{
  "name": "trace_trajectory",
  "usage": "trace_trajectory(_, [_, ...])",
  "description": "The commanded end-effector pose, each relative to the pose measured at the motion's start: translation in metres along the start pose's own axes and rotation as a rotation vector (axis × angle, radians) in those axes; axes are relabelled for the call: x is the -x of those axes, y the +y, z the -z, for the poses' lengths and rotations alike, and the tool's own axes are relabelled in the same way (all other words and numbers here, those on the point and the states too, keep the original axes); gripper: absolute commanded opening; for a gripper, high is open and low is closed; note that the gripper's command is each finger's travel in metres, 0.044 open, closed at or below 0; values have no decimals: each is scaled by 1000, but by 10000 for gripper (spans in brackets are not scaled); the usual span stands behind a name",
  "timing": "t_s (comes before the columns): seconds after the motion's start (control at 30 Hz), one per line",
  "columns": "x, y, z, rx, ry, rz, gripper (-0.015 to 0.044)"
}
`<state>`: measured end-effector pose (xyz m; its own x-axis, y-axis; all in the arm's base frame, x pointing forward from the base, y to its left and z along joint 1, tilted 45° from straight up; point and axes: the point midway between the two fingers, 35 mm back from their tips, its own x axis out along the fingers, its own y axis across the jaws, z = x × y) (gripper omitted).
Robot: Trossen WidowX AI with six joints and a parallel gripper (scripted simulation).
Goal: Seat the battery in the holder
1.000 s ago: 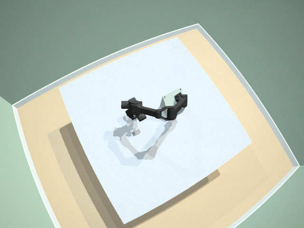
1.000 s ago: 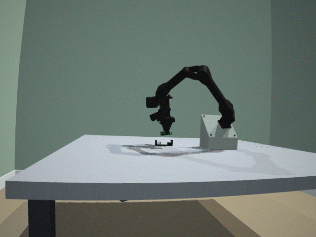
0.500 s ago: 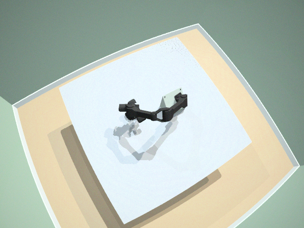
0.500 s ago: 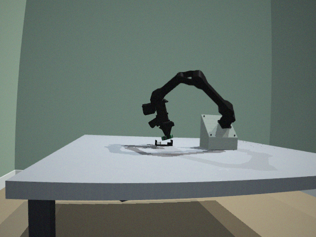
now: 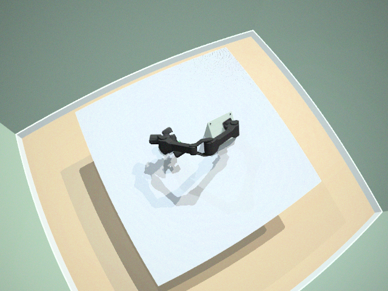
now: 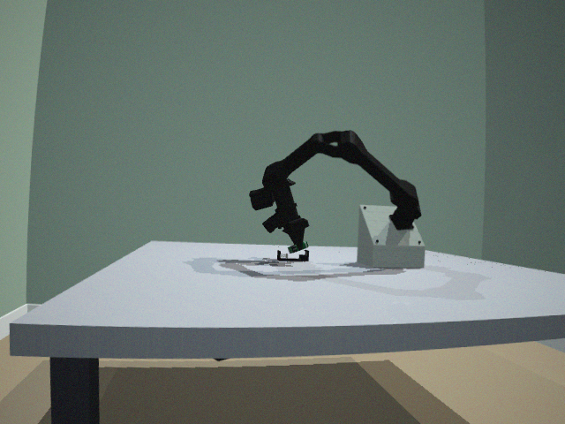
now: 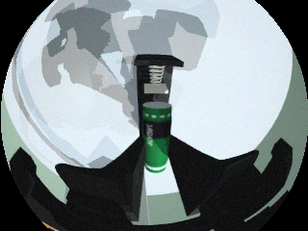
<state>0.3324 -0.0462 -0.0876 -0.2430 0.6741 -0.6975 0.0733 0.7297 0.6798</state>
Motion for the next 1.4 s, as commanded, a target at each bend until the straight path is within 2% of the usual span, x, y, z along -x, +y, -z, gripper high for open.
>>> trace_trajectory(0.0, [-1, -1, -3, 7, 19, 4, 74])
trace_trajectory(0.93, [-8, 1, -10, 14, 163, 3, 74])
trace_trajectory(1.37, [-7, 1, -15, 15, 166, 2, 74])
